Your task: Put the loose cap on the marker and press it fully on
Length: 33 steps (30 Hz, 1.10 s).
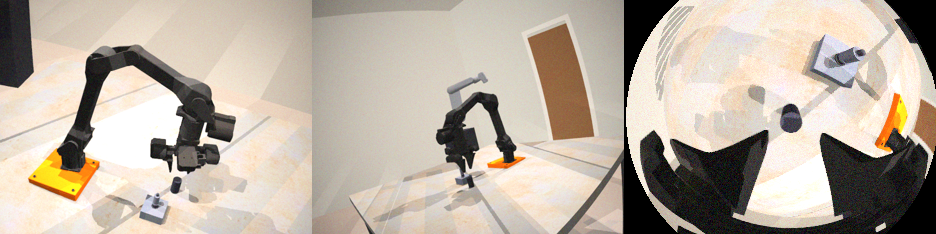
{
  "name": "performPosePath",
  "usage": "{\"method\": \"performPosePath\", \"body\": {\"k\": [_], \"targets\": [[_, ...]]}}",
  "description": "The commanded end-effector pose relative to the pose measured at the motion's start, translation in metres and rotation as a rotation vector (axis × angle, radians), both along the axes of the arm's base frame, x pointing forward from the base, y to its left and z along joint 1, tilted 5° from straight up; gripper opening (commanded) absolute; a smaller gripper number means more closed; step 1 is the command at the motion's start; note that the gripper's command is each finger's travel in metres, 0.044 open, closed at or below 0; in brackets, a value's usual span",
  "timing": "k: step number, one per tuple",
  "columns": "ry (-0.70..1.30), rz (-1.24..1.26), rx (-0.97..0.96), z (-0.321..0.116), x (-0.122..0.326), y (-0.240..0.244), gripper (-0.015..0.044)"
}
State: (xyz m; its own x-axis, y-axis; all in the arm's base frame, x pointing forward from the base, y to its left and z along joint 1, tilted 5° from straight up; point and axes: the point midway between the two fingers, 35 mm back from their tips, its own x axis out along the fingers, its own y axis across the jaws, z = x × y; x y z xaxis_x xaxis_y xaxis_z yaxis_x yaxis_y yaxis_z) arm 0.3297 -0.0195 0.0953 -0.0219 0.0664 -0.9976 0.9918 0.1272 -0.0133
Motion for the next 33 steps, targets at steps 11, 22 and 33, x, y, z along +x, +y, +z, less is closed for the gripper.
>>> {"method": "performPosePath", "body": {"k": [11, 22, 33], "targets": [[-0.002, -0.007, 0.003, -0.026, 0.001, 0.003, 0.0237], [-0.002, -0.007, 0.004, -0.043, 0.002, 0.004, 0.0237], [-0.002, -0.007, 0.004, -0.061, 0.001, 0.005, 0.0237]]}}
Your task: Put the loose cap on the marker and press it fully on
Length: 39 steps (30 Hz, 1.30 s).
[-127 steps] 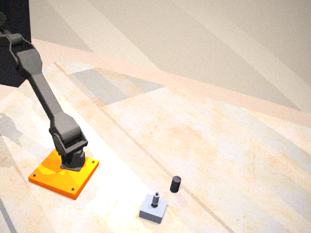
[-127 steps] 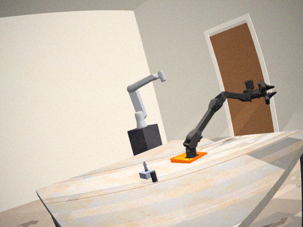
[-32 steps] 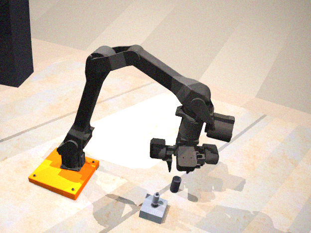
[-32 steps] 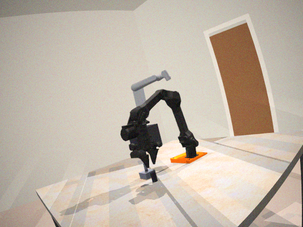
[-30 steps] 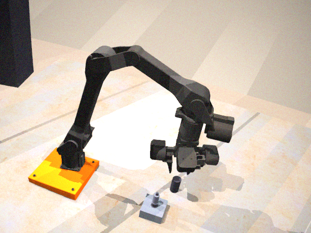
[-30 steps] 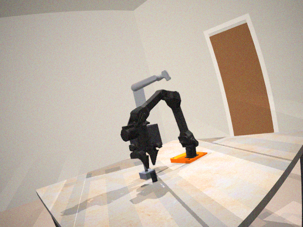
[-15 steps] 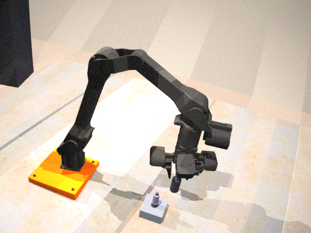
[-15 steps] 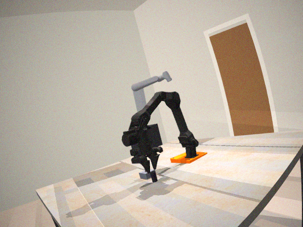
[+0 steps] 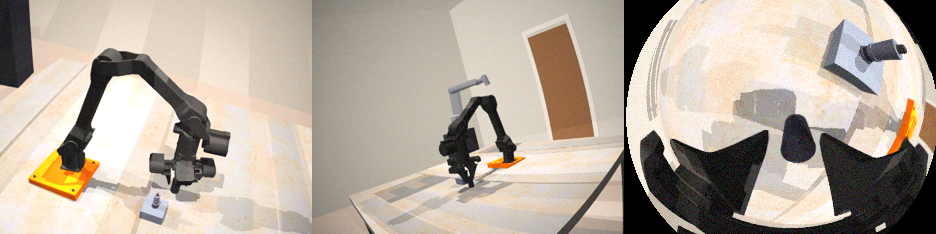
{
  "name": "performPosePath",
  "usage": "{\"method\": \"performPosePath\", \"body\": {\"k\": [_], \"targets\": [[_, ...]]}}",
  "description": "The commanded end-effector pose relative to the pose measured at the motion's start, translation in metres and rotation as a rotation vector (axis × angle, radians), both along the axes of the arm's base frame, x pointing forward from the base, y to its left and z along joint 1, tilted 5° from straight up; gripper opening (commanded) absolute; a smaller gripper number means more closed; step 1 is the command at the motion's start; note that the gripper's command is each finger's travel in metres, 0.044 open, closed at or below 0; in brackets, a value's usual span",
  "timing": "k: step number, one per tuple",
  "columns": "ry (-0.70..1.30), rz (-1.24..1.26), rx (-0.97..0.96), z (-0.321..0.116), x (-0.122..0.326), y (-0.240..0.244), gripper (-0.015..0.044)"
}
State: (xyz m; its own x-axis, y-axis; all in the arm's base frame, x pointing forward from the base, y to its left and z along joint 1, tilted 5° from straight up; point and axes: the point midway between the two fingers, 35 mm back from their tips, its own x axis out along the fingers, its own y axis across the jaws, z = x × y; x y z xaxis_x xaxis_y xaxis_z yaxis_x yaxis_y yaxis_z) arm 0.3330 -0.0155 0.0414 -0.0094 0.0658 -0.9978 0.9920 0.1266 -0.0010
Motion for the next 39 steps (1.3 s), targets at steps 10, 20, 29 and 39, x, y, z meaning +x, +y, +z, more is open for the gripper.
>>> {"method": "performPosePath", "body": {"k": [10, 20, 29, 39], "targets": [[0.010, -0.006, 0.004, -0.017, -0.002, 0.002, 0.0211], [0.010, -0.006, 0.004, -0.017, -0.003, 0.002, 0.0086], [0.010, -0.006, 0.004, -0.002, -0.001, 0.001, 0.0000], [0.010, -0.006, 0.004, 0.025, 0.000, -0.002, 0.0000]]}}
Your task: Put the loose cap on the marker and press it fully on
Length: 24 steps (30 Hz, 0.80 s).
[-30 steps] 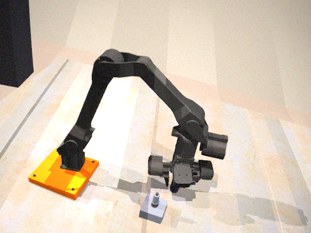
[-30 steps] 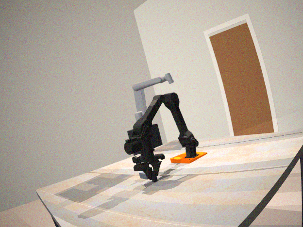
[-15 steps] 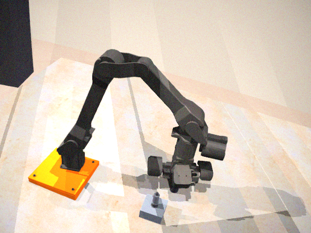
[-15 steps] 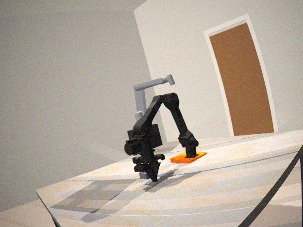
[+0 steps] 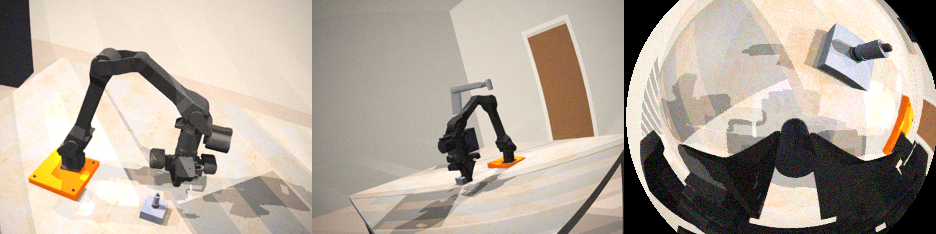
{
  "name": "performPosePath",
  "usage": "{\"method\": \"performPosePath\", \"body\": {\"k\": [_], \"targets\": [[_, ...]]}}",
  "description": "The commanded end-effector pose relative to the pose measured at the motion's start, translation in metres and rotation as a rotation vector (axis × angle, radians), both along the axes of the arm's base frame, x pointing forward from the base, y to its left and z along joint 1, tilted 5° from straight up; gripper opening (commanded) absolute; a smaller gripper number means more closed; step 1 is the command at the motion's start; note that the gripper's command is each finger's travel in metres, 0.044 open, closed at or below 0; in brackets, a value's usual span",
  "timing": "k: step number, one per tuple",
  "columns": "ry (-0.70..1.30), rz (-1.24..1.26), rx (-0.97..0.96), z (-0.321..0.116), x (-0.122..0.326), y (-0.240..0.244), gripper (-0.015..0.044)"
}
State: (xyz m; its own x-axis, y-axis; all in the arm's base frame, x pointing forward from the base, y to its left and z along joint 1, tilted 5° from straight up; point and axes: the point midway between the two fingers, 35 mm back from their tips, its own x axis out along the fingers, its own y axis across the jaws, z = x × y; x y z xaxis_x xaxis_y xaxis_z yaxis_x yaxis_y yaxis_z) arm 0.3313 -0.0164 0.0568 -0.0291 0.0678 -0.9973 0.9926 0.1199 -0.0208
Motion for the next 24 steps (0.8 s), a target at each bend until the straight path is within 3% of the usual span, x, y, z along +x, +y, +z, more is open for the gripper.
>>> {"method": "performPosePath", "body": {"k": [1, 10, 24], "targets": [[-0.010, 0.001, 0.002, 0.013, 0.001, -0.001, 0.0000], [-0.010, 0.001, 0.002, 0.029, 0.000, -0.004, 0.0000], [-0.009, 0.001, -0.003, 0.047, -0.019, -0.051, 0.0000]]}}
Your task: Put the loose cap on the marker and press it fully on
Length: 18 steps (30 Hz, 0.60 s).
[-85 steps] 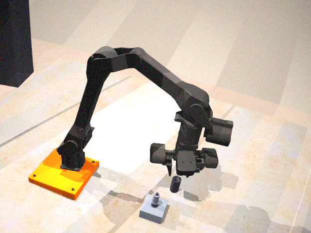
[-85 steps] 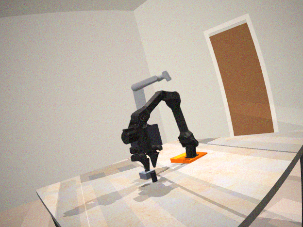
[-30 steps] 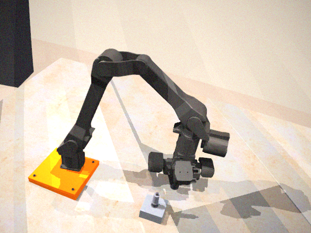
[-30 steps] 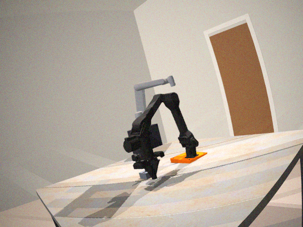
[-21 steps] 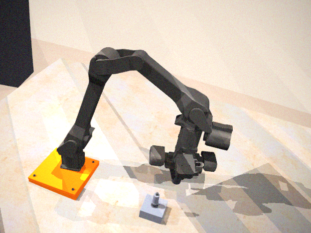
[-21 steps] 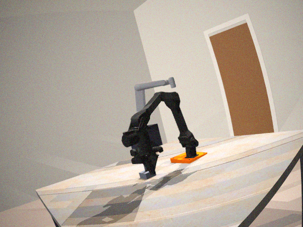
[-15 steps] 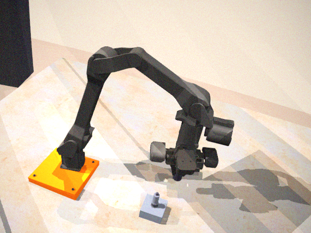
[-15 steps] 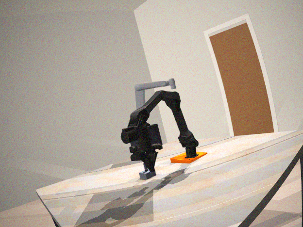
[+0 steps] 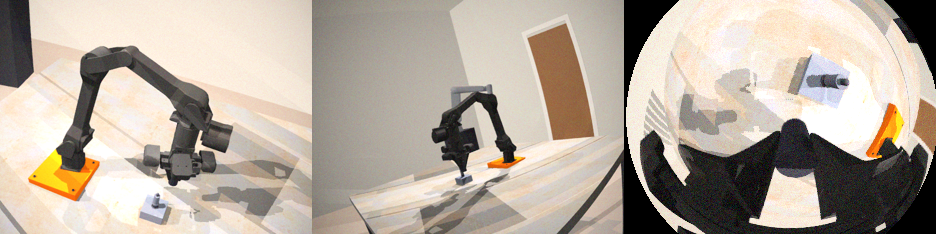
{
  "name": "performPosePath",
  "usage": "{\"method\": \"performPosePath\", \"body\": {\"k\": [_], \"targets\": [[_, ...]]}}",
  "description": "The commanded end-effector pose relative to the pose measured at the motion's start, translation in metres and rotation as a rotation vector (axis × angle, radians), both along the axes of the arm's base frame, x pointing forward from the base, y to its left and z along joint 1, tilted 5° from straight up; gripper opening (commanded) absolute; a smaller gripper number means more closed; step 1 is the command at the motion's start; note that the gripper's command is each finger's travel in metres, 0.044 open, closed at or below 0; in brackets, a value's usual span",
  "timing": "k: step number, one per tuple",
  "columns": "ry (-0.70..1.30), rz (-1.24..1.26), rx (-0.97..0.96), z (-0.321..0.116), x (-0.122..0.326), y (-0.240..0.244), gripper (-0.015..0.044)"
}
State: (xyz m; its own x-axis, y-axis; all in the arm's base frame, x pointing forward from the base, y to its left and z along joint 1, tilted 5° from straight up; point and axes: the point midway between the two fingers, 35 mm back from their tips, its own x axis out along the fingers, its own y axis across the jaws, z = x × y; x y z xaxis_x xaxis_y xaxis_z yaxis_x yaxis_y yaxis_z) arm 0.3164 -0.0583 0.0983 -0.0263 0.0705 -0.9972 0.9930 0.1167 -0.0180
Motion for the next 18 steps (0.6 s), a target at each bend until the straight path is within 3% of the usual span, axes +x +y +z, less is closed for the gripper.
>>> {"method": "performPosePath", "body": {"k": [1, 18], "targets": [[-0.007, 0.004, -0.006, 0.007, -0.005, -0.013, 0.0000], [-0.003, 0.004, -0.008, 0.028, -0.037, -0.061, 0.0000]]}}
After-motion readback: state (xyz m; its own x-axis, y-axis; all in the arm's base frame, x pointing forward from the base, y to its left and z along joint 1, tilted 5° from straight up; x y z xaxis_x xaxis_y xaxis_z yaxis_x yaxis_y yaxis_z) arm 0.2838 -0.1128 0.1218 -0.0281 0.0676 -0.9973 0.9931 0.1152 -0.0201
